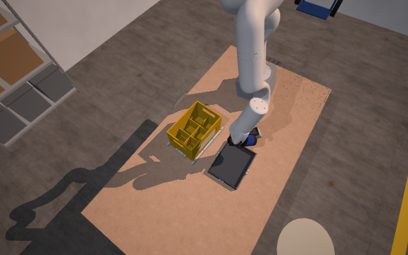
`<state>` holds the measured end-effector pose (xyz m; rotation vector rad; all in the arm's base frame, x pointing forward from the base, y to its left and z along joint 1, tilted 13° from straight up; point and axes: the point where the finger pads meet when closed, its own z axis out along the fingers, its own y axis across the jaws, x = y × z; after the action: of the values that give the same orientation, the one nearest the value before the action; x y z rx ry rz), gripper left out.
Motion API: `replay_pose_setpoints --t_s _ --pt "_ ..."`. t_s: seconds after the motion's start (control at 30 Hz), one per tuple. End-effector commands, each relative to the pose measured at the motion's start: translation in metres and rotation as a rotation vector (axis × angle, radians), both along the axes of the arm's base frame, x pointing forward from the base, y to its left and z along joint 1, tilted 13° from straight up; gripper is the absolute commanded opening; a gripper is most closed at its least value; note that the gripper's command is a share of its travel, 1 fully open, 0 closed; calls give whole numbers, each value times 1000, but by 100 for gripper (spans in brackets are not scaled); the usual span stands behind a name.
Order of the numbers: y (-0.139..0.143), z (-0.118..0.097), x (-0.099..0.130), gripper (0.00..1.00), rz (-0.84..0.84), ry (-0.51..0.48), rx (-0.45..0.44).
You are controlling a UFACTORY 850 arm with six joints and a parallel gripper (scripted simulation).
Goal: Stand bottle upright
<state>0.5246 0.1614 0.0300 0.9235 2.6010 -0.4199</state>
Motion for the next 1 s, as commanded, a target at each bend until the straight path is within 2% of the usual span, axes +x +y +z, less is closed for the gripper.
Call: replay_pose_setpoints --t_s 0.0,0.43,0.97 --pt "1 1 1 0 6 -29 -19" --pt "2 2 2 0 16 -73 -46" --pt "3 2 2 0 18 -78 -49"
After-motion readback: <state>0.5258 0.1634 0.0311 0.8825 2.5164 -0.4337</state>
